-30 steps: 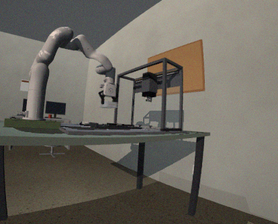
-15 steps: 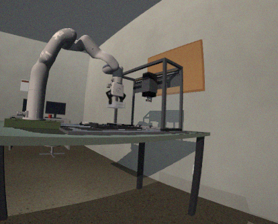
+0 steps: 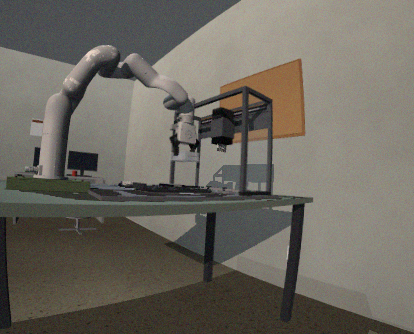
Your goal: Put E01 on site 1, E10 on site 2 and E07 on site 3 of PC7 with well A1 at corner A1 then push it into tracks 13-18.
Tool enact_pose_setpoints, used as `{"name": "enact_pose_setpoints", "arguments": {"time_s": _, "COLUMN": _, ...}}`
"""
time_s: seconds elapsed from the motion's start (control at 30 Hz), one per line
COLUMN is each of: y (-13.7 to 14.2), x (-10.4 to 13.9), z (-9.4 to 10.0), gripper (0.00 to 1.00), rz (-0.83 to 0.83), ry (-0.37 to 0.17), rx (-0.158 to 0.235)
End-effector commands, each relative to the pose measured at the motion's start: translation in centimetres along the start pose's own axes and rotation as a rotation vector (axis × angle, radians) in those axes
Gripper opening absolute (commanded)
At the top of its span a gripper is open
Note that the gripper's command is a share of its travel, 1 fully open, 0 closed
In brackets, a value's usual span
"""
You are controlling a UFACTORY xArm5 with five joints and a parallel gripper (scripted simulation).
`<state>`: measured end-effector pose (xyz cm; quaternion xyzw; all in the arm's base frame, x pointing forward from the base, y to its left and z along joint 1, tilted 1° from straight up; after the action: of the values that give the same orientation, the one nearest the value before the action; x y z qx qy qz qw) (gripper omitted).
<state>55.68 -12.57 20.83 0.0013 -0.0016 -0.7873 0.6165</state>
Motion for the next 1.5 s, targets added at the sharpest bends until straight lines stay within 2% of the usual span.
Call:
{"name": "enact_pose_setpoints", "arguments": {"time_s": 0.0, "y": 1.5, "x": 2.0, "z": 0.1, "gripper": 0.0, "rz": 0.001, "ry": 0.02, "rx": 0.001}}
{"name": "enact_pose_setpoints", "arguments": {"time_s": 0.3, "y": 3.4, "x": 4.9, "z": 0.1, "gripper": 0.0, "rz": 0.001, "ry": 0.02, "rx": 0.001}}
{"name": "enact_pose_setpoints", "arguments": {"time_s": 1.1, "y": 3.4, "x": 5.0, "z": 0.1, "gripper": 0.0, "rz": 0.001, "ry": 0.02, "rx": 0.001}}
{"name": "enact_pose_setpoints", "arguments": {"time_s": 1.47, "y": 3.4, "x": 4.9, "z": -1.4, "gripper": 0.0, "rz": 0.001, "ry": 0.02, "rx": 0.001}}
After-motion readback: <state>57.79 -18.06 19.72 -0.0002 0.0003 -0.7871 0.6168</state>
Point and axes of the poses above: the point where the finger pads meet when closed, its own z axis back along the fingers, its own y axis across the jaws, x = y × z, the point moved 6 cm from there along z, back along the fingers, and after that the axes turned 4 degrees about -z, right-handed, at the moved point
